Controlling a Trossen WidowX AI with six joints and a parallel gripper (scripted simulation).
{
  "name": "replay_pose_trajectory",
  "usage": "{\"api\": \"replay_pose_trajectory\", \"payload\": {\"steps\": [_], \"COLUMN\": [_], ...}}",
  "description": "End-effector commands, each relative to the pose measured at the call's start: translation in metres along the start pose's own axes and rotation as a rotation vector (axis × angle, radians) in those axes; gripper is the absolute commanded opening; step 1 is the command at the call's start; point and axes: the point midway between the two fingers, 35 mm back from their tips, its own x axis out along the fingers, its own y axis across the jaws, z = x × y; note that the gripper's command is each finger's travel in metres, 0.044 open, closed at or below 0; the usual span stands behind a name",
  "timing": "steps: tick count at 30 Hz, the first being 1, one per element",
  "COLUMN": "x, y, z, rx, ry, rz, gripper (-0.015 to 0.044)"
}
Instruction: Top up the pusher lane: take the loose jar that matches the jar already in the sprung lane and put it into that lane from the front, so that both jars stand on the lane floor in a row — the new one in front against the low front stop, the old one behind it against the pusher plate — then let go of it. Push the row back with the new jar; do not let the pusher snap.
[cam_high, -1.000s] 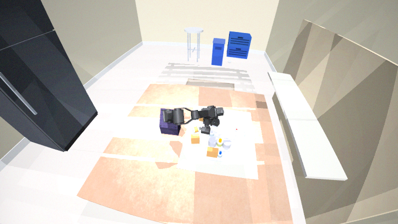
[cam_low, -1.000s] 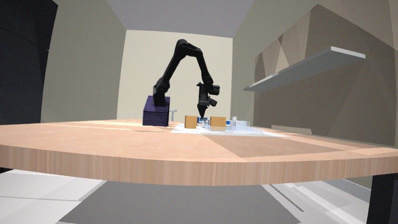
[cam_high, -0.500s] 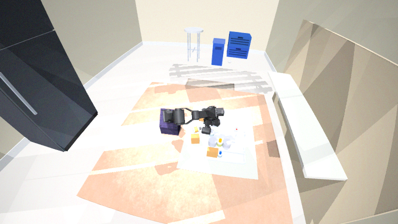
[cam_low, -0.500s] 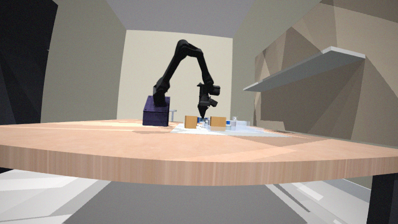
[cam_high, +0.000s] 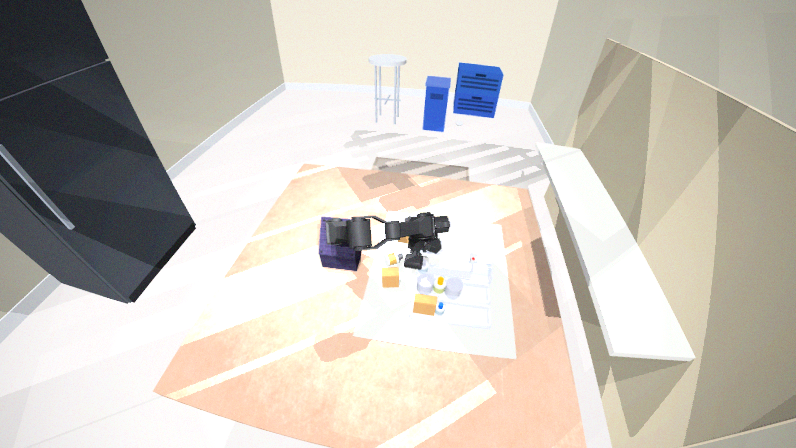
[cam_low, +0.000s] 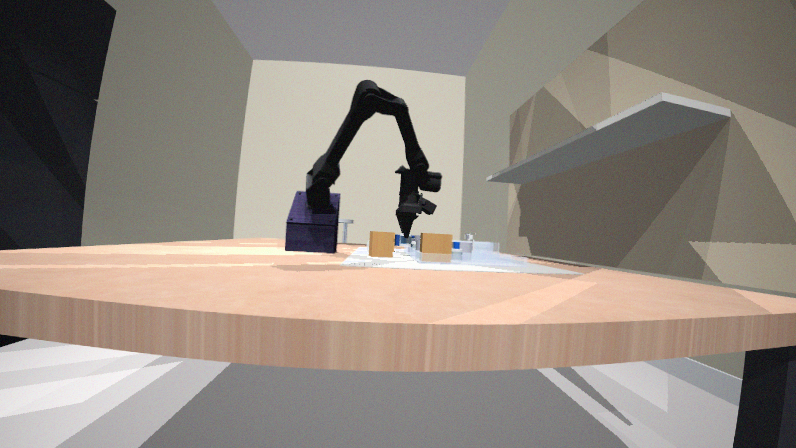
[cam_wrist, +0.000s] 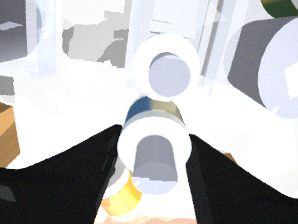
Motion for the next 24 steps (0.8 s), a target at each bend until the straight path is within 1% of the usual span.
{"api": "replay_pose_trajectory", "payload": {"steps": [1,24], "x": [-0.001,-0.001], "y": [-0.001,-0.001], "z": [0.007,0.017], "rx": [0.006,0.006], "ry": [-0.012,-0.012], "rz": [0.000,0.000], "gripper": [0.0000,0.0000]}}
